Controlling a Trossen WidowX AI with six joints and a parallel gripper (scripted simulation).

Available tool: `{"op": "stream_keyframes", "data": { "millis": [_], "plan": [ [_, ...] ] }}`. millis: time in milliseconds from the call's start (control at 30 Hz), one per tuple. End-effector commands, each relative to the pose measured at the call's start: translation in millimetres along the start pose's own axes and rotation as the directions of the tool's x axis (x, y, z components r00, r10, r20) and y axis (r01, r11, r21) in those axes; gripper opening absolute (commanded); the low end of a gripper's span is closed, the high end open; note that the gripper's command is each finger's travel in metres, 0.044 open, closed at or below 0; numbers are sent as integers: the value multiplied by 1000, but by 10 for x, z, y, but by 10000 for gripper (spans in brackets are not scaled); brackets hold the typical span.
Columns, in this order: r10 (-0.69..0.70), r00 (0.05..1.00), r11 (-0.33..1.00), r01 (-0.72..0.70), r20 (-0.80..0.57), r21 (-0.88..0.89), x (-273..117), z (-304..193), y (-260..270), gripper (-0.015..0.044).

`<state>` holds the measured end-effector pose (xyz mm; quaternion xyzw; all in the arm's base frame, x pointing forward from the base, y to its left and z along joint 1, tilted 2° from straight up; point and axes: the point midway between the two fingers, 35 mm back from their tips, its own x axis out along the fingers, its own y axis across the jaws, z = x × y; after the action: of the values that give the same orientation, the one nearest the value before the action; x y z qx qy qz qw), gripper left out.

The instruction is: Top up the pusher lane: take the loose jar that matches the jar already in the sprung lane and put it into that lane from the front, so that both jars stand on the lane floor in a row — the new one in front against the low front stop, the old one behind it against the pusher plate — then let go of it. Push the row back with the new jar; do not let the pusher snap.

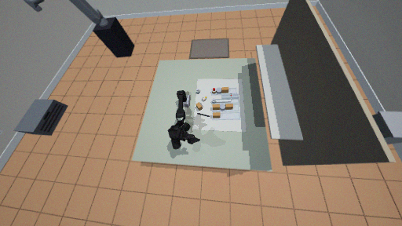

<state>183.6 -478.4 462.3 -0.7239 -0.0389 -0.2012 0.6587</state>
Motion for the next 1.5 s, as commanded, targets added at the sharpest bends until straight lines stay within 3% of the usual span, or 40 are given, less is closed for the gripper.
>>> {"op": "stream_keyframes", "data": {
  "millis": [0, 200, 400, 633, 833, 1133, 1467],
  "plan": [
    [-5, 1000, 1000, 5, 0, -5, 2, 8, -16, 426],
    [-141, 990, 961, 137, -2, -239, -84, 328, -653, 440],
    [-247, 966, 809, 249, 77, -533, -202, 892, -1253, 440],
    [-355, 921, 482, 328, 161, -812, -551, 1655, -1981, 440],
    [-411, 866, 93, 351, 285, -932, -838, 2526, -2410, 440],
    [-372, 775, -482, 309, 511, -820, -1206, 3988, -2561, 440],
    [-100, 672, -912, 232, 733, -337, -1430, 5550, -1899, 440]
  ]
}}
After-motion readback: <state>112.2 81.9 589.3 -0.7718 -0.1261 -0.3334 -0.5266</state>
